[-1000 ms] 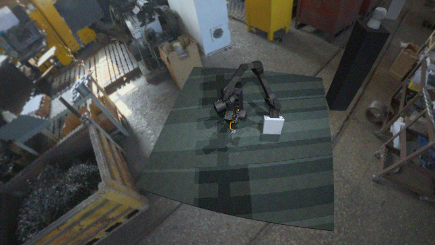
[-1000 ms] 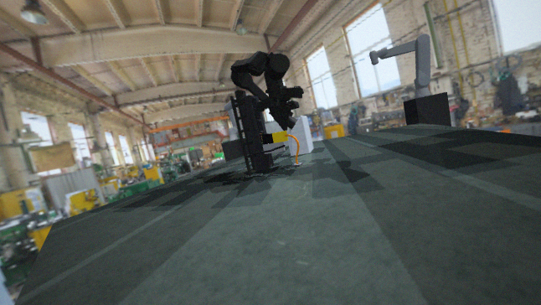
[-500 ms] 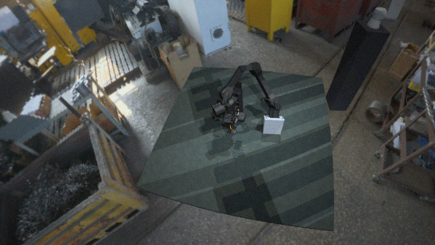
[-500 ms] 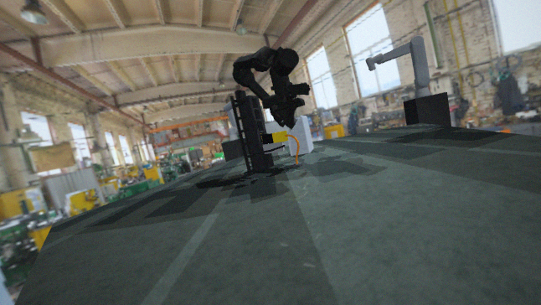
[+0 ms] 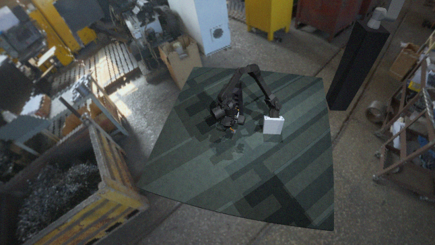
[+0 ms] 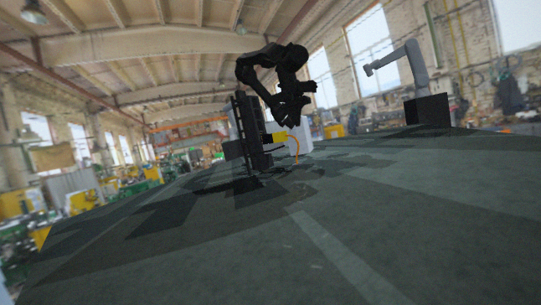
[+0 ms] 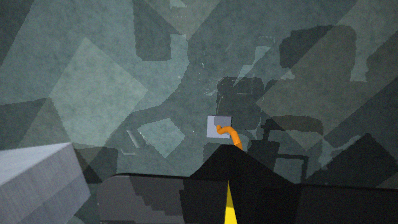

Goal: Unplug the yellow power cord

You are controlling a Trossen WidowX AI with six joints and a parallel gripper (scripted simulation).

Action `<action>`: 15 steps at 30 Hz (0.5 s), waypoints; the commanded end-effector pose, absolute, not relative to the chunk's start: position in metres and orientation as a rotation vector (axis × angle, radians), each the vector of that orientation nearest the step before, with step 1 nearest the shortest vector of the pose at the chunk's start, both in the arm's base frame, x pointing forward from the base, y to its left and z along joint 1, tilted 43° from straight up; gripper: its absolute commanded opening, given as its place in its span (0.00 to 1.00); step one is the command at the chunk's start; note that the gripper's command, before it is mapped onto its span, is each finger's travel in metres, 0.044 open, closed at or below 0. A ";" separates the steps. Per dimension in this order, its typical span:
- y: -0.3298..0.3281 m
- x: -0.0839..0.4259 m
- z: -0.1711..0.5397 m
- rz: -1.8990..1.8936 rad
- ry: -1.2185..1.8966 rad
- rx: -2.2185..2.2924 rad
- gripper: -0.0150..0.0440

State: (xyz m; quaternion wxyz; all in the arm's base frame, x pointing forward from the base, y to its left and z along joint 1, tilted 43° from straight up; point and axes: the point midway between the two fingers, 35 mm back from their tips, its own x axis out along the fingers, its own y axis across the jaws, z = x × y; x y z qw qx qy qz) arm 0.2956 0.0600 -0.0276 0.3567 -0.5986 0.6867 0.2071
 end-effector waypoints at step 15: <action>0.071 0.305 -0.039 0.532 1.771 -1.540 0.25</action>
